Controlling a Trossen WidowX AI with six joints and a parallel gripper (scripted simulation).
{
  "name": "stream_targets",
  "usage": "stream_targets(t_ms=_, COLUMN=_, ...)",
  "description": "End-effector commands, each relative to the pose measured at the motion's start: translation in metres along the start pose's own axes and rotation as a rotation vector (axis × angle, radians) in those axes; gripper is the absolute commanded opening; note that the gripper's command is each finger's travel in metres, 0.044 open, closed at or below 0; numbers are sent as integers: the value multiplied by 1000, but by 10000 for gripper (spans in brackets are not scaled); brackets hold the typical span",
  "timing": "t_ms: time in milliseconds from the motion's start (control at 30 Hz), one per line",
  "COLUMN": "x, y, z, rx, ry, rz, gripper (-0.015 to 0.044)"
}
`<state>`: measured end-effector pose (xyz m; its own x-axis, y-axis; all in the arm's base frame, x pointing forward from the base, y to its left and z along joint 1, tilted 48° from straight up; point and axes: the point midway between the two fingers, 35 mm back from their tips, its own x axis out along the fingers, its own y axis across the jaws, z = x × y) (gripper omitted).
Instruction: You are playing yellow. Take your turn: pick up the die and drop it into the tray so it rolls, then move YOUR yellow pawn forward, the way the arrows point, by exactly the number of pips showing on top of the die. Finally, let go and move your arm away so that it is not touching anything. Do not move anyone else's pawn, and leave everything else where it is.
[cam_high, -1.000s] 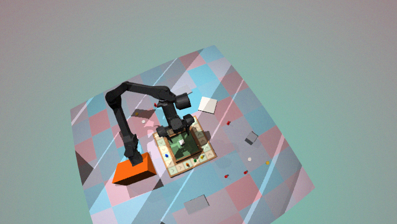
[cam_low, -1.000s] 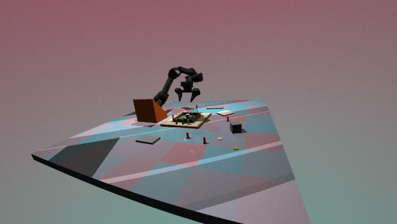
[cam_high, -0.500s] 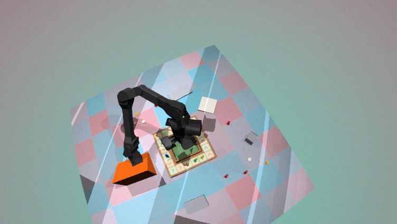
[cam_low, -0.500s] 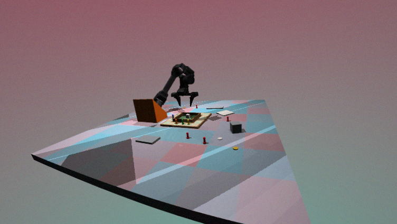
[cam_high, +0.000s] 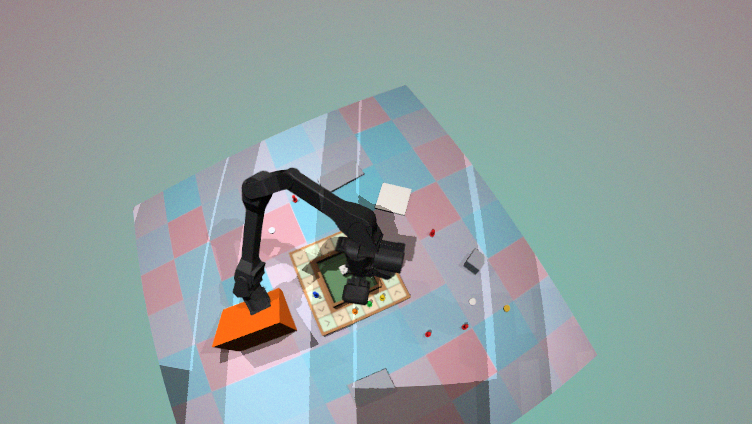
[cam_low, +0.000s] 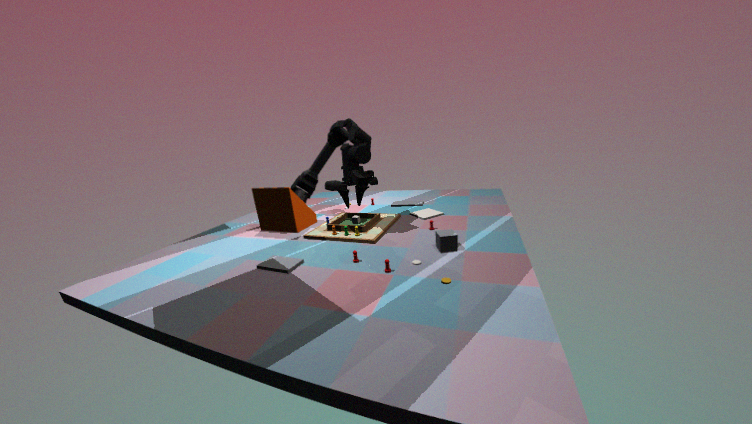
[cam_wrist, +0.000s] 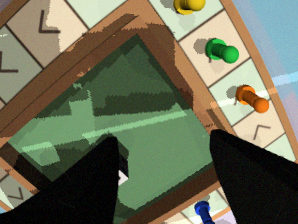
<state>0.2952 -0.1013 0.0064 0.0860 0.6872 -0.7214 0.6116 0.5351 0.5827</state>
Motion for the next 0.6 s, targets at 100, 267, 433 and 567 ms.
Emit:
stream_targets(t_ms=100, x=20, y=-28, z=58, rx=-976, ry=-31, rz=54, gripper=200)
stream_targets(t_ms=267, x=22, y=-30, z=61, rx=-1061, ry=-34, rz=55, gripper=200)
stream_targets(t_ms=433, x=22, y=-30, z=61, rx=-1061, ry=-34, rz=55, gripper=200)
stream_targets(t_ms=567, x=22, y=-30, z=61, rx=-1061, ry=-34, rz=55, gripper=200)
